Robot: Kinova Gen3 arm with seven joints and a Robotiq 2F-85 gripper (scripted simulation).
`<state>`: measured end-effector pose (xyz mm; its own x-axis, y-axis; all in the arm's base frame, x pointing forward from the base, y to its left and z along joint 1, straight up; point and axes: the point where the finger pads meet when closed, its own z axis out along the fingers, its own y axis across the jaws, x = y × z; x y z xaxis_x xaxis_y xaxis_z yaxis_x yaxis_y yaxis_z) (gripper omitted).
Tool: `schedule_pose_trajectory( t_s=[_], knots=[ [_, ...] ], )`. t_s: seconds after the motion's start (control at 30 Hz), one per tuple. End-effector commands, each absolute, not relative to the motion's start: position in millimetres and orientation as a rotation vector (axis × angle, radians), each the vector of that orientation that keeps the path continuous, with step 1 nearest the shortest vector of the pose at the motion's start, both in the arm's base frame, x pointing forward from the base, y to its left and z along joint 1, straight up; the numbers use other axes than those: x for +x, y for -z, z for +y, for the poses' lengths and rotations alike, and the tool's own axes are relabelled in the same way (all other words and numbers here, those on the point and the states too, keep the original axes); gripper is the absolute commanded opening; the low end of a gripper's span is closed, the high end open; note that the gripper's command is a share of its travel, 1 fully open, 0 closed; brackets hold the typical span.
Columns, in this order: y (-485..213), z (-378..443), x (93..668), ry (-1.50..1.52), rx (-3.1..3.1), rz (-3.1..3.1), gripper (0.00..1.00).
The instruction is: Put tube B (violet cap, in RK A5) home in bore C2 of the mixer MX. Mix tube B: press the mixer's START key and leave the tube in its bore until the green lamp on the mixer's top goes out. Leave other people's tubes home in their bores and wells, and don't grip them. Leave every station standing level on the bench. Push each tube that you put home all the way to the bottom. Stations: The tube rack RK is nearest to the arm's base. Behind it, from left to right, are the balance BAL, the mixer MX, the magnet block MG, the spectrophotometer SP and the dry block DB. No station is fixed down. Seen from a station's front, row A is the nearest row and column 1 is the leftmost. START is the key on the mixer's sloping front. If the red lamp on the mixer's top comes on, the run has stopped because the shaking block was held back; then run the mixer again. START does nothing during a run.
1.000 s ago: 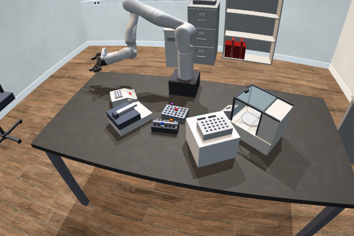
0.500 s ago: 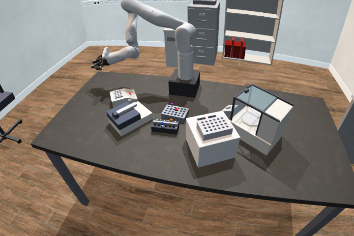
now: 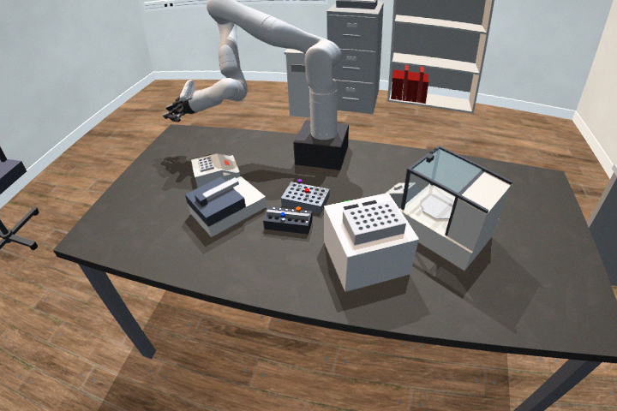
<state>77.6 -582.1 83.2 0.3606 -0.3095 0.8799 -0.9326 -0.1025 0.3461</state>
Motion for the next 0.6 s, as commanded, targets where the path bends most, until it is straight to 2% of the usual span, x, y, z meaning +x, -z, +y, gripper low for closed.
schedule_pose_trajectory(
  t_s=[0.0, 0.57],
  knots=[
    [-87, -571, 82, -0.778, 1.612, -1.179, 0.42],
    [-97, -530, 95, -0.751, 1.557, -1.349, 0.42]
  ],
)
